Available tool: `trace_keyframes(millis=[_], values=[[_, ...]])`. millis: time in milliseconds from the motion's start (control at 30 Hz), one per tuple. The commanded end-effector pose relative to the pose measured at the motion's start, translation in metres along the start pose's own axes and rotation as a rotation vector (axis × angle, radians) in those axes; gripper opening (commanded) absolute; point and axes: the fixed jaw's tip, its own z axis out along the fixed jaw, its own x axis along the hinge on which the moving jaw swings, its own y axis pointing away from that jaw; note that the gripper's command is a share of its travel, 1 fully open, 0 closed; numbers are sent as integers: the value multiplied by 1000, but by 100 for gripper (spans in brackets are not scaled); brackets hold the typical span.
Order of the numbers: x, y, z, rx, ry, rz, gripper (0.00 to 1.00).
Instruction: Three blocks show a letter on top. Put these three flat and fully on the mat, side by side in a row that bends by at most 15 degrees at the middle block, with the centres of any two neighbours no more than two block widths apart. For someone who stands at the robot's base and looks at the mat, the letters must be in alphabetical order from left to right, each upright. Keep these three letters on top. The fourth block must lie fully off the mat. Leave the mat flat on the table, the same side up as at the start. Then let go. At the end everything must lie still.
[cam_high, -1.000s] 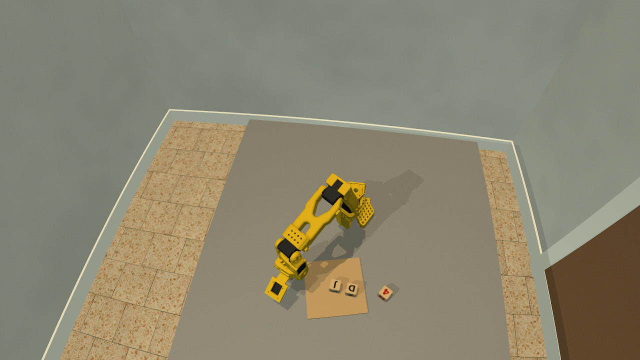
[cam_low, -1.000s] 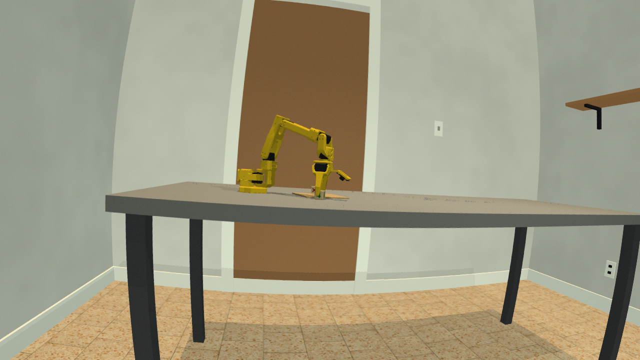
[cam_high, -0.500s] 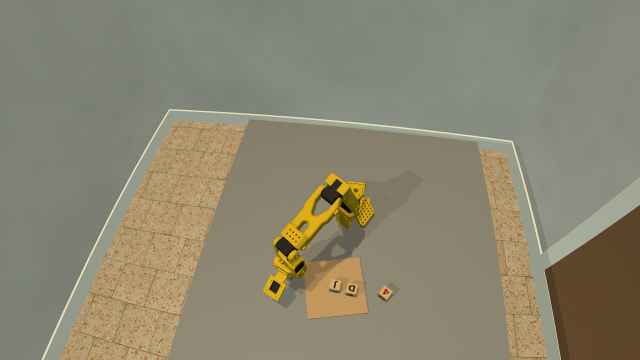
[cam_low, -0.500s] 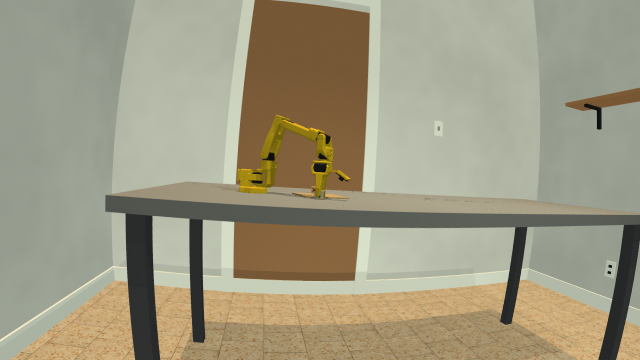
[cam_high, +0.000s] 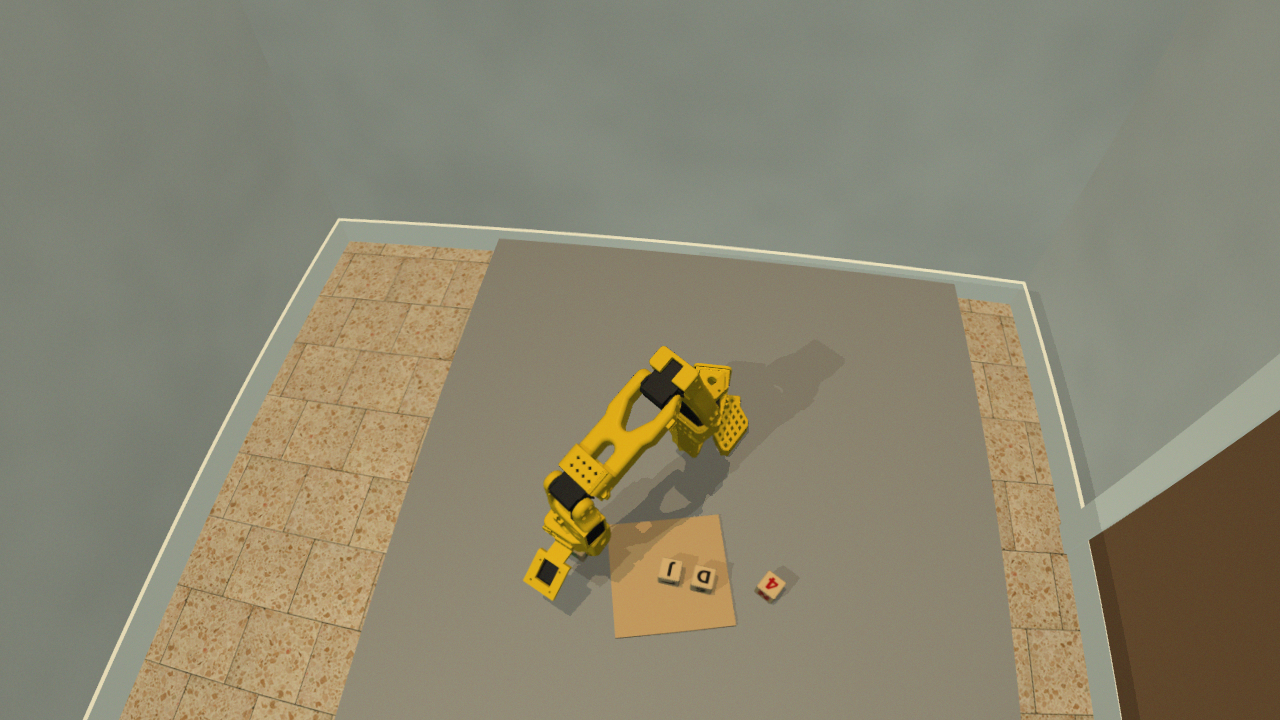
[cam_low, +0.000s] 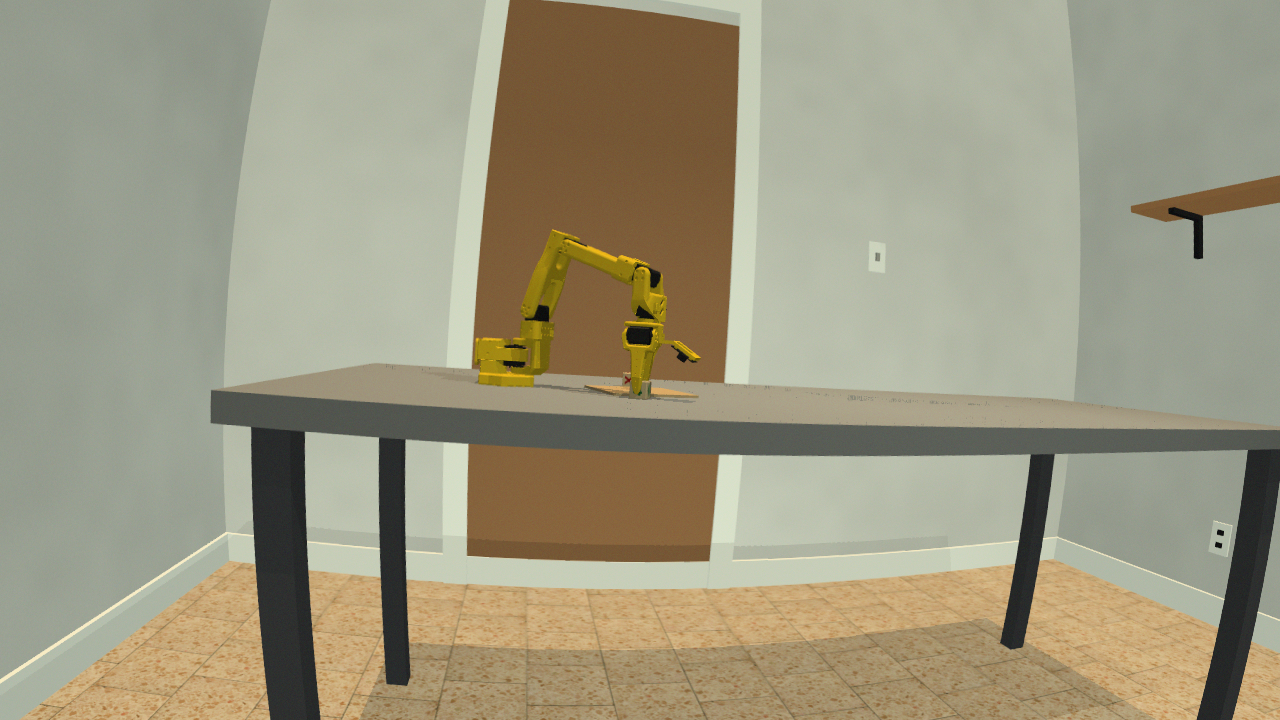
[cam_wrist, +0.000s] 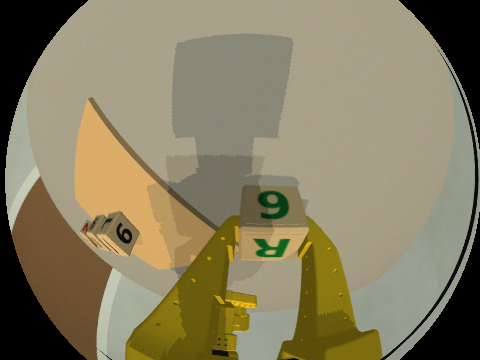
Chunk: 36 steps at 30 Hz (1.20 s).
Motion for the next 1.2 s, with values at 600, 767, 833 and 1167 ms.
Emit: trace_keyframes(millis=[600, 767, 833, 1167], values=[[-9, -3, -12, 12, -65, 0, 0], [-9, -3, -12, 12, -65, 0, 0], [-9, -3, -13, 12, -65, 0, 0], [-10, -3, -34, 12, -65, 0, 0]])
